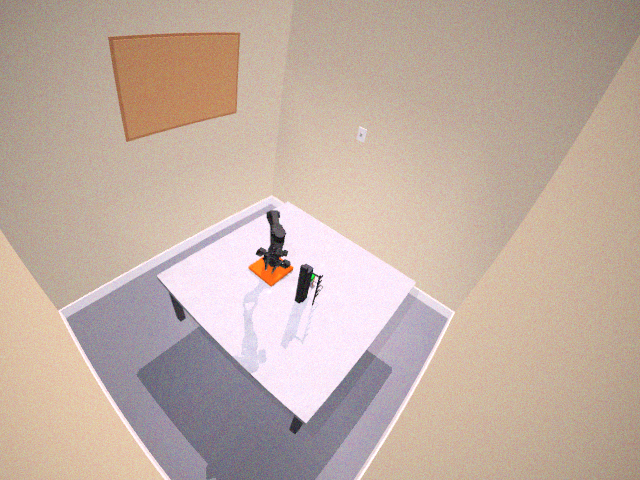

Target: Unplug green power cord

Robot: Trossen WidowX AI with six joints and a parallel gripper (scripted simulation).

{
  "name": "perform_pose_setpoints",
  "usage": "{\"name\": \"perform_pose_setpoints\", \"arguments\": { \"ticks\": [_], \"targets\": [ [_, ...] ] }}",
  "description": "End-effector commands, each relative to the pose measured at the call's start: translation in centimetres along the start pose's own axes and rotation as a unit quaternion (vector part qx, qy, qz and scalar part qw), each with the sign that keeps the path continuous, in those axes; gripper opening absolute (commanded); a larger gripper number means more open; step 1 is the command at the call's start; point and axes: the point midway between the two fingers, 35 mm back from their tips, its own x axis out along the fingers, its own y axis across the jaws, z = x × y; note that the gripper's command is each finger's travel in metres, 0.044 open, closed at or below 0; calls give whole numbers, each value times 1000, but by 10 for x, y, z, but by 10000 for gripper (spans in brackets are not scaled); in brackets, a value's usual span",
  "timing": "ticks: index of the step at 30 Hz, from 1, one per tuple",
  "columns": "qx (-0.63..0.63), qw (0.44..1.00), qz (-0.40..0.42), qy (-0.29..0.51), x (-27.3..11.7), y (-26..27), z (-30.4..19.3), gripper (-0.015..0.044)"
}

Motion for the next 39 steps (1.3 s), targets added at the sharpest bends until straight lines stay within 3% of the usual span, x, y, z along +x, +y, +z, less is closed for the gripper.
{"name": "perform_pose_setpoints", "arguments": {
  "ticks": [1, 5, 11, 23, 33, 39],
  "targets": [
    [2, 998, 67, -17, -15, 34, 17, 160],
    [-1, 991, 132, -29, -33, 66, 31, 160],
    [5, 984, 167, -63, -59, 96, 45, 160],
    [-105, 937, 326, -75, -102, 201, 45, 160],
    [-230, 870, 428, -85, -140, 265, 23, 160],
    [-390, 781, 482, -78, -166, 305, -18, 160]
  ]
}}
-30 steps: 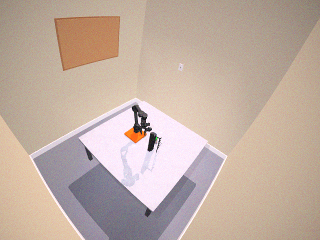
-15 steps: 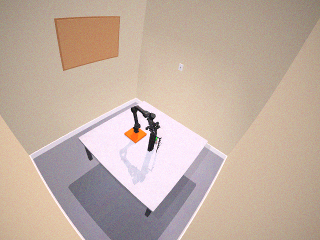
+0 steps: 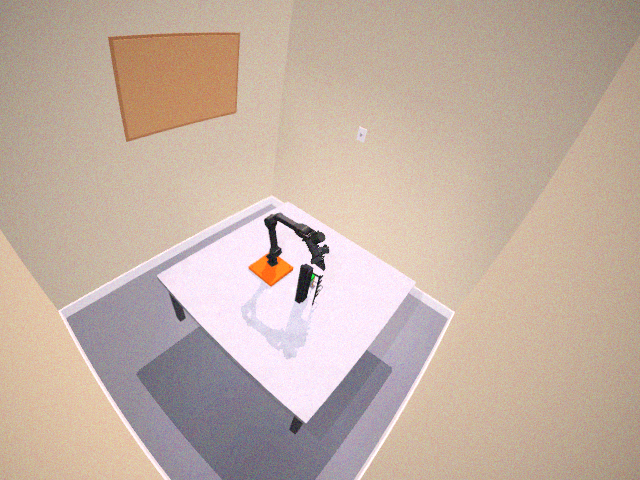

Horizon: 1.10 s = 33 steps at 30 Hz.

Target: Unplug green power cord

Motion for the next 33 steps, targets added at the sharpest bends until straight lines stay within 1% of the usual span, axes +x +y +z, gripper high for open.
{"name": "perform_pose_setpoints", "arguments": {
  "ticks": [1, 4, 7, 10, 12, 22, 33],
  "targets": [
    [-108, 991, 74, 37, 15, 39, -6, 160],
    [-200, 967, 141, 77, 26, 64, -21, 160],
    [-301, 920, 224, 112, 32, 91, -39, 160],
    [-416, 830, 345, 139, 32, 122, -65, 160],
    [-452, 788, 393, 143, 29, 133, -74, 160],
    [-456, 782, 400, 143, 28, 134, -75, 160],
    [-457, 782, 399, 143, 31, 123, -82, 160]
  ]
}}
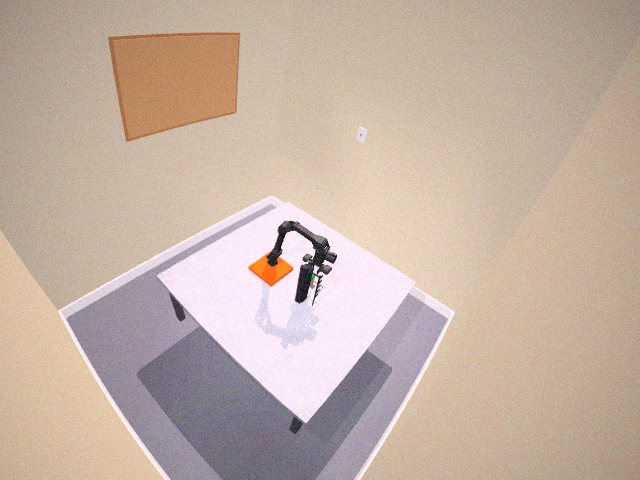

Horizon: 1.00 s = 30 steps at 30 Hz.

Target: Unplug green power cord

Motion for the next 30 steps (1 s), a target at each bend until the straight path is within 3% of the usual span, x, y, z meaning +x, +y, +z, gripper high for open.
{"name": "perform_pose_setpoints", "arguments": {
  "ticks": [1, 30],
  "targets": [
    [-1, 1000, 1, -2, 0, 0, -6, 160],
    [-1, 1000, 1, -1, 12, 1, -32, 160]
  ]
}}
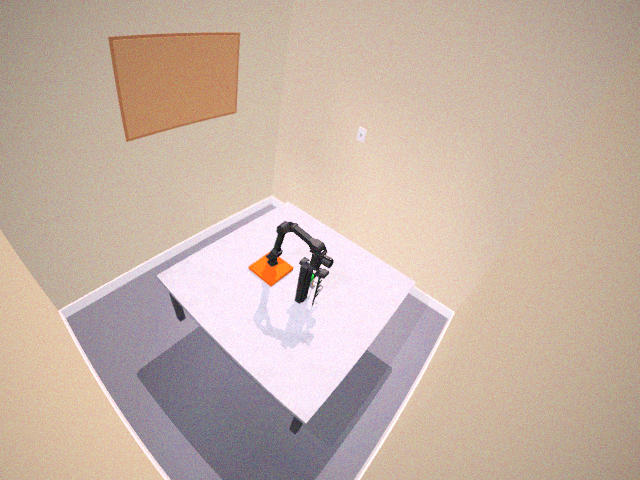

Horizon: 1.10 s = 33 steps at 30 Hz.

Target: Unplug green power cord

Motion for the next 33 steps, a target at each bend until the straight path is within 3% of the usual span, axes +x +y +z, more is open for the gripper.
{"name": "perform_pose_setpoints", "arguments": {
  "ticks": [1, 2, 6, 14, 33],
  "targets": [
    [-2, 1000, 1, -1, 4, 1, 0, 160],
    [-2, 1000, 1, -1, 4, 1, 0, 160],
    [0, 1000, 1, 0, 2, 0, 0, 55],
    [0, 1000, 1, 0, 2, 0, 0, 2],
    [-1, 1000, 1, -2, 1, -1, 27, 0]
  ]
}}
